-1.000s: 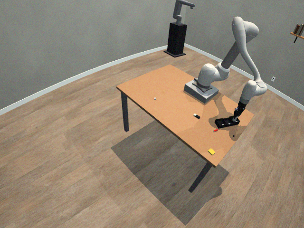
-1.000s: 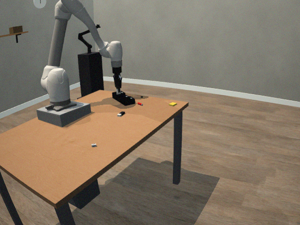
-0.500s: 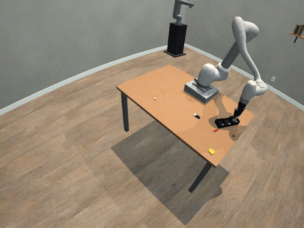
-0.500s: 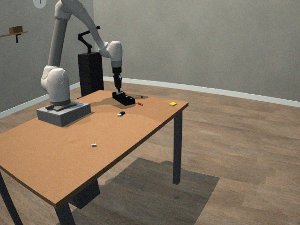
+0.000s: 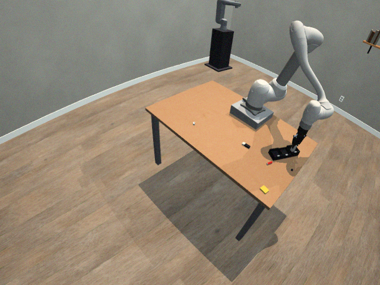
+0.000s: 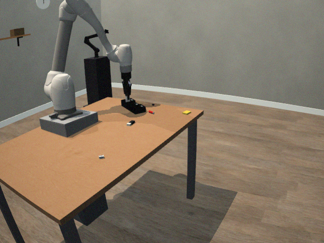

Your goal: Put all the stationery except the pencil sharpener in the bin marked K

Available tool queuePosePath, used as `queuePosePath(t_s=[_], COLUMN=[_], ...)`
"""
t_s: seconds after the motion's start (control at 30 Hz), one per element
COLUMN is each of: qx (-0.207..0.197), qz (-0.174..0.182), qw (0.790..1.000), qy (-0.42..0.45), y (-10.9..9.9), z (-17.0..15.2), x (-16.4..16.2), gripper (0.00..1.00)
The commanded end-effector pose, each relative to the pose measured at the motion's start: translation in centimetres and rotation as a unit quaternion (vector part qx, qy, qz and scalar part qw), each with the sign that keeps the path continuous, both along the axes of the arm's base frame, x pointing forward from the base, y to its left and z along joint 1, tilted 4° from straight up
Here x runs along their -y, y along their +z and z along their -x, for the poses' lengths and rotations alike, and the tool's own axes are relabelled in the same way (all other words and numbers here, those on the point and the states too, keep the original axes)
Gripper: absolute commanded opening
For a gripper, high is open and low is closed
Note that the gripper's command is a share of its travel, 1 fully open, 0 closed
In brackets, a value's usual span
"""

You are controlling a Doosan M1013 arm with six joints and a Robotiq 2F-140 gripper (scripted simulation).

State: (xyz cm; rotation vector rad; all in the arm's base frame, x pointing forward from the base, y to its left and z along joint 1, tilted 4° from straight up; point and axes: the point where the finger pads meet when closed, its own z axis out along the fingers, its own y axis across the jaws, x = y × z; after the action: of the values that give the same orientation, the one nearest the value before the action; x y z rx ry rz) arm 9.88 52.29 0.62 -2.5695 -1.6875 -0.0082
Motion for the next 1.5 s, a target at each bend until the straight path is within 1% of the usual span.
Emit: queuePosePath(t_s=[0.0, 0.63, 1.47], qx=[-0.001, -0.001, -0.001], qz=[0.0, 0.0, 0.0], qw=[1.0, 1.0, 1.0], qy=[0.0, 0.0, 0.0], y=[0.6, 2.8, 2.8], z=[0.0, -0.1, -0.1], x=[-0.1, 0.1, 0.1], gripper=[0.15, 0.15, 0.15])
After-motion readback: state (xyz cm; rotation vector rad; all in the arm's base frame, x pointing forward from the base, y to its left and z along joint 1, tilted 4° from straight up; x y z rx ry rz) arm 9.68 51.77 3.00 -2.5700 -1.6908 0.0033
